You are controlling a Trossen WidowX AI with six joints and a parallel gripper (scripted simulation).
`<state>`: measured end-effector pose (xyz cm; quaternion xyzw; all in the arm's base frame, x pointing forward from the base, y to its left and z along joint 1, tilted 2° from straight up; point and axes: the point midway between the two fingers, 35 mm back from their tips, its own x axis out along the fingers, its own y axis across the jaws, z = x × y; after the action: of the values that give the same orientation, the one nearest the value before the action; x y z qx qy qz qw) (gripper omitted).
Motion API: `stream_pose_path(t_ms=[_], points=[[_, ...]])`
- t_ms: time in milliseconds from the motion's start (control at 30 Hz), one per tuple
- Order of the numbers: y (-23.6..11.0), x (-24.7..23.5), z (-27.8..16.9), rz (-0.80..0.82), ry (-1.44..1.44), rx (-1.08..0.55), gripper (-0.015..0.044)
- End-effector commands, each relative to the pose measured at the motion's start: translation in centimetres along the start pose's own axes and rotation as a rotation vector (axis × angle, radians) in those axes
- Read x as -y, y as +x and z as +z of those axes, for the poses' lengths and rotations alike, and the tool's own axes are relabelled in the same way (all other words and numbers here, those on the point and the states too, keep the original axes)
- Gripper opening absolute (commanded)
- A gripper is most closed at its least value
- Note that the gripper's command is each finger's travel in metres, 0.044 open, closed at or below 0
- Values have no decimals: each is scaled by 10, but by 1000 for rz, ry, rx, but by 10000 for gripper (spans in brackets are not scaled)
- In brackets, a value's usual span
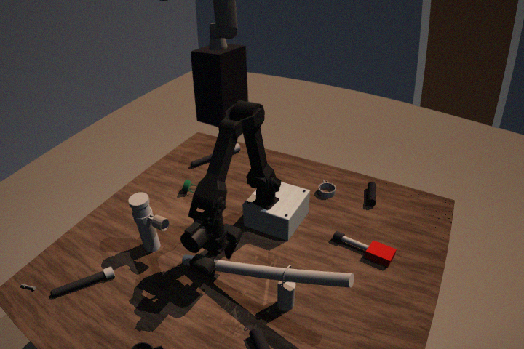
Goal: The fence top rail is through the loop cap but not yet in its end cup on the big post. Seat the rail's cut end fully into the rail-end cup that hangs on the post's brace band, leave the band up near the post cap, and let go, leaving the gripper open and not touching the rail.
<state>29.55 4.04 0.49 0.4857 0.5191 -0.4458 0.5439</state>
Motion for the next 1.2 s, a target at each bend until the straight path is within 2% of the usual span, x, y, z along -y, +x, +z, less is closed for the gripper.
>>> stream_pose_path(t_ms=[0,233,600,833,967,1167], points=[[9,2,1,-8,5,6,440],[16,3,1,-8,5,6,440],[16,2,1,-8,5,6,151],[16,2,1,-8,5,6,105],[11,1,0,-8,5,6,0],[-2,0,6,-11,2,68,0]])
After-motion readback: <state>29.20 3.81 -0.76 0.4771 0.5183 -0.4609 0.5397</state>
